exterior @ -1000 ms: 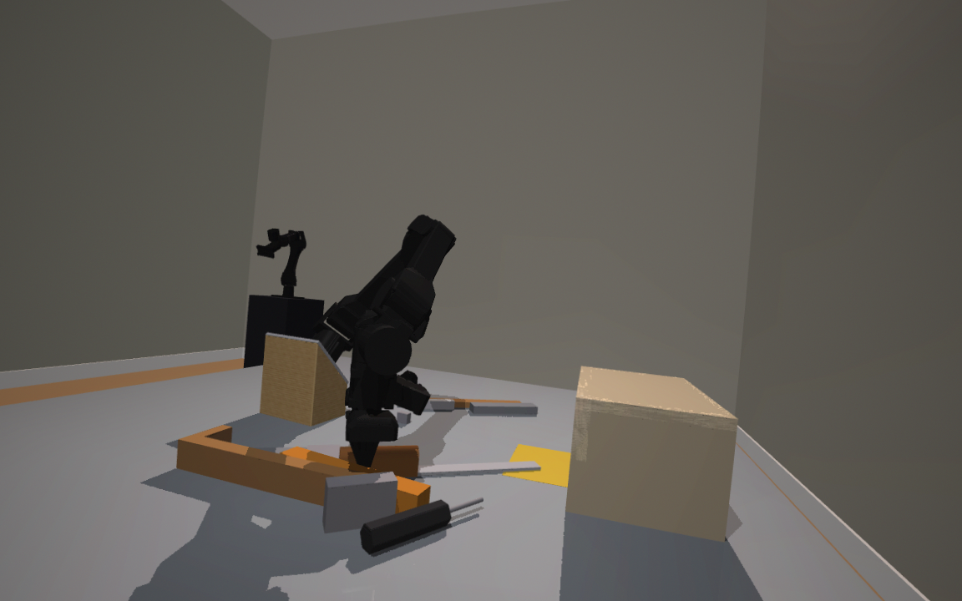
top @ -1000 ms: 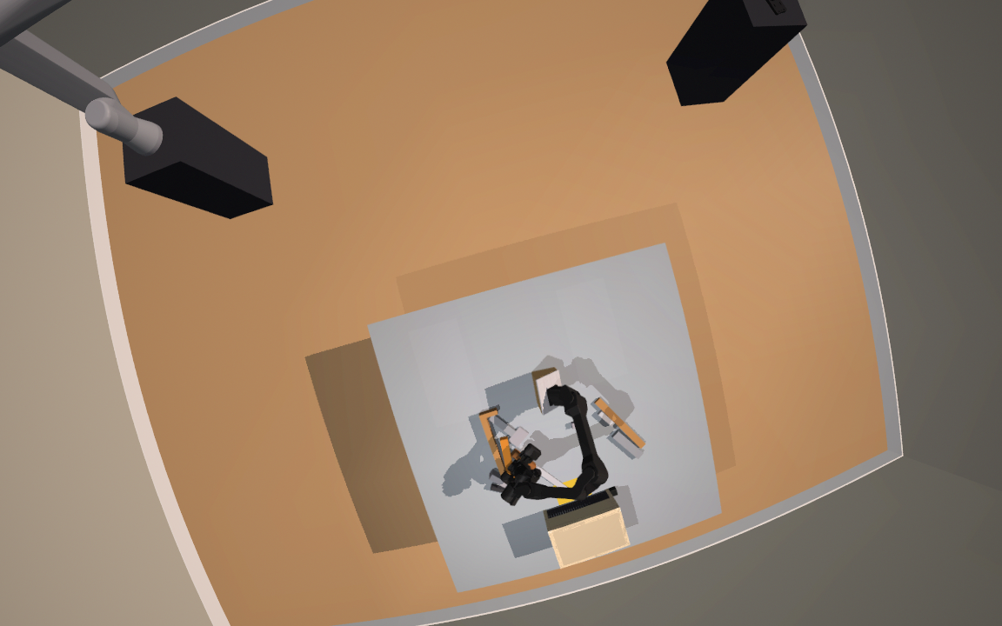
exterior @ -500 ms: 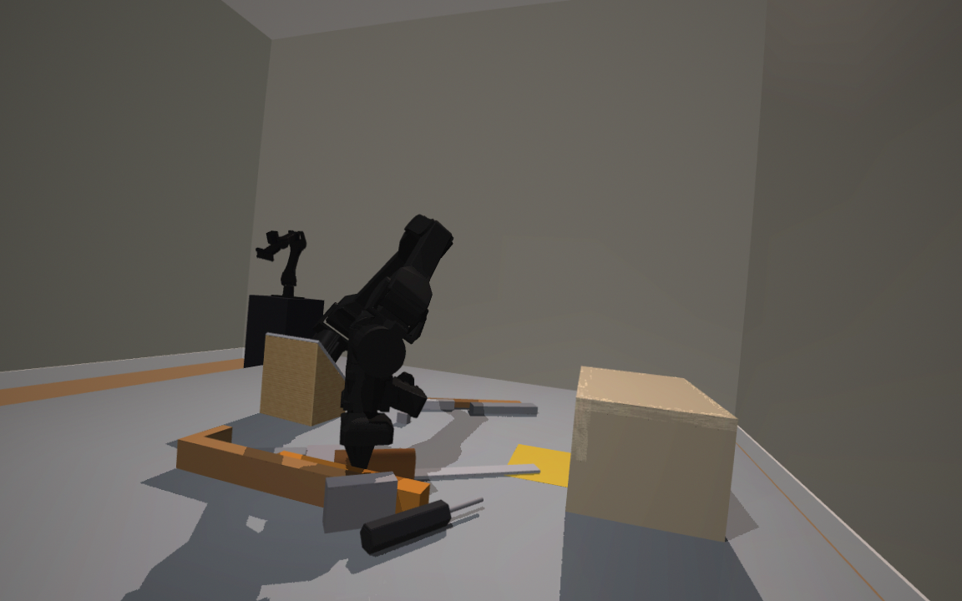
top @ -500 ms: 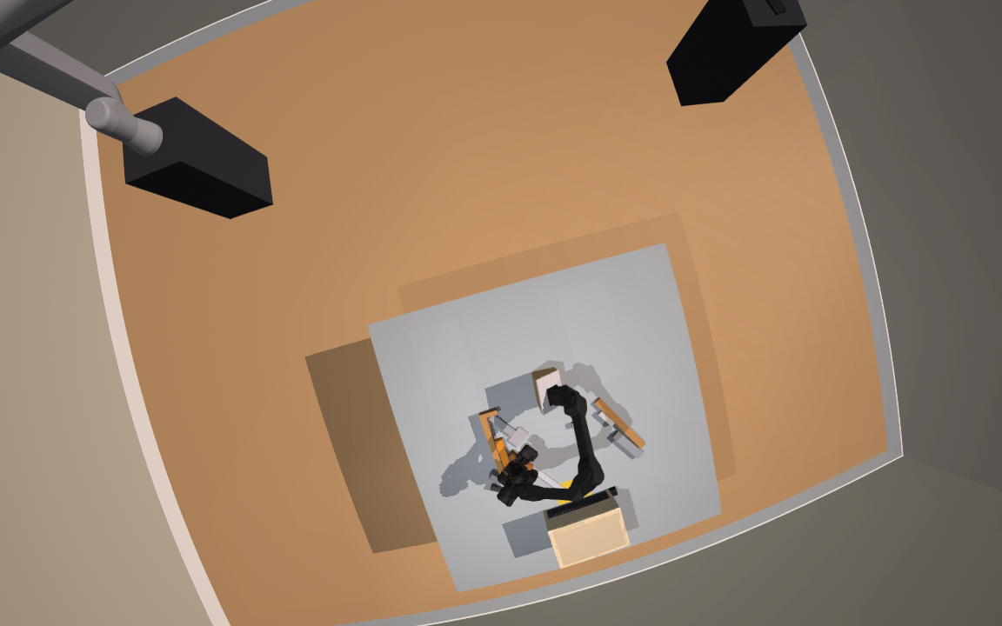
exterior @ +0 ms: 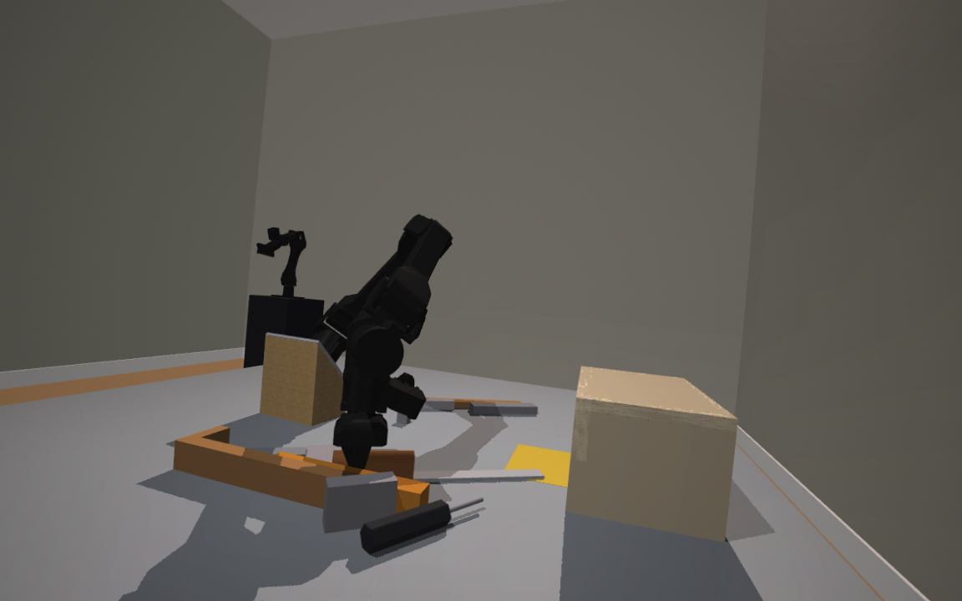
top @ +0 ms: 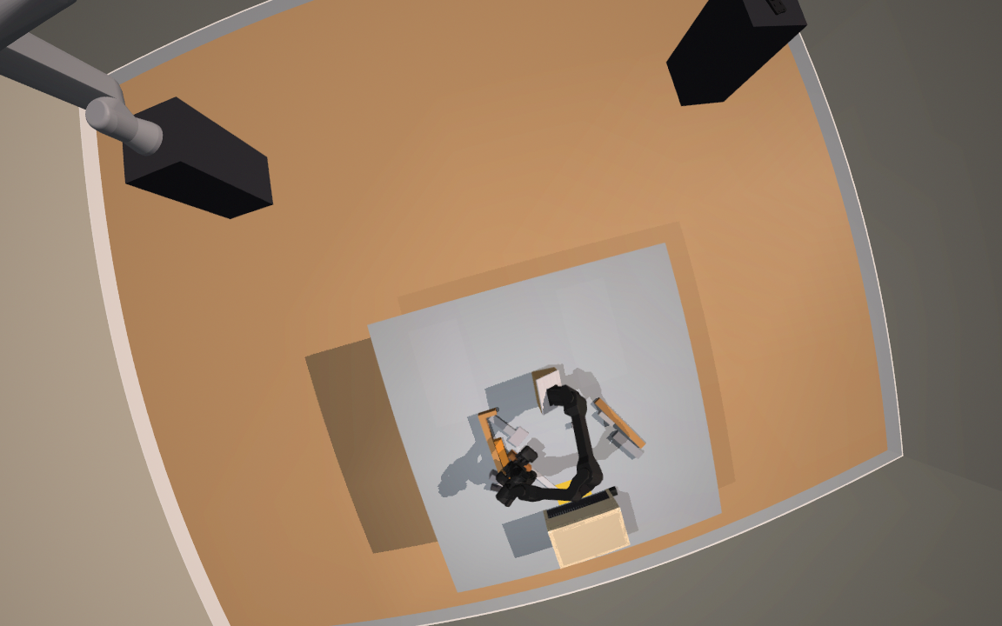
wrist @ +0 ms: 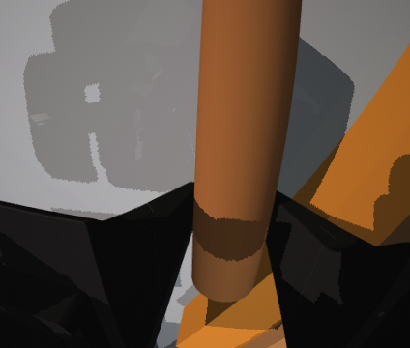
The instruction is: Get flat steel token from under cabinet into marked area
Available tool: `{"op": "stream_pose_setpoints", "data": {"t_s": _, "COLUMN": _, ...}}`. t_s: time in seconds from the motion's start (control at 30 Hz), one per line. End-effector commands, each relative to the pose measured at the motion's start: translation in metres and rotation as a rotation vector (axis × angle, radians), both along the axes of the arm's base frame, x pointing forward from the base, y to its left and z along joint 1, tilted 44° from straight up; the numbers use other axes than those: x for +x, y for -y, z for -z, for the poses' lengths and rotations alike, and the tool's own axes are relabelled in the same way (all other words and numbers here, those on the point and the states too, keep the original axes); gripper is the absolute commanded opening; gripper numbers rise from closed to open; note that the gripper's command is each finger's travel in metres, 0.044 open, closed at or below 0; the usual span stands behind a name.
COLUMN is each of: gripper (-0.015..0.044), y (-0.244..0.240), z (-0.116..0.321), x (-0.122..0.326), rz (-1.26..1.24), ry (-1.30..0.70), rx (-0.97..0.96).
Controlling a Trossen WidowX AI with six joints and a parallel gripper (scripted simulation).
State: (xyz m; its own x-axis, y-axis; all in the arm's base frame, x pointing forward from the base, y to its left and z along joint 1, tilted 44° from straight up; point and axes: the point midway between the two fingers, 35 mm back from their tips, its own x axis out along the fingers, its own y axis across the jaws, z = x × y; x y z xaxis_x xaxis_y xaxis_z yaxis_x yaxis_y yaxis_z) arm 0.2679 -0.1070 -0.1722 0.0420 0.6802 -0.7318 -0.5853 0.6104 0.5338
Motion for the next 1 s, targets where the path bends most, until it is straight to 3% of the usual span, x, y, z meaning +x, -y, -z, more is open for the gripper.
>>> {"op": "stream_pose_setpoints", "data": {"t_s": 0.0, "gripper": 0.0, "y": 0.0029, "z": 0.0003, "x": 0.0016, "rz": 0.028, "ry": -0.022, "rx": -0.006}}
{"op": "stream_pose_setpoints", "data": {"t_s": 0.43, "gripper": 0.0, "y": 0.0031, "z": 0.0005, "x": 0.0018, "rz": 0.098, "ry": -0.086, "rx": -0.002}}
{"op": "stream_pose_setpoints", "data": {"t_s": 0.67, "gripper": 0.0184, "y": 0.0008, "z": 0.0002, "x": 0.0011, "rz": 0.082, "ry": -0.075, "rx": 0.003}}
{"op": "stream_pose_setpoints", "data": {"t_s": 0.83, "gripper": 0.02, "y": -0.0001, "z": -0.0005, "x": 0.0001, "rz": 0.082, "ry": -0.081, "rx": 0.008}}
{"op": "stream_pose_setpoints", "data": {"t_s": 0.97, "gripper": 0.027, "y": -0.0007, "z": -0.001, "x": -0.0007, "rz": 0.088, "ry": -0.078, "rx": -0.001}}
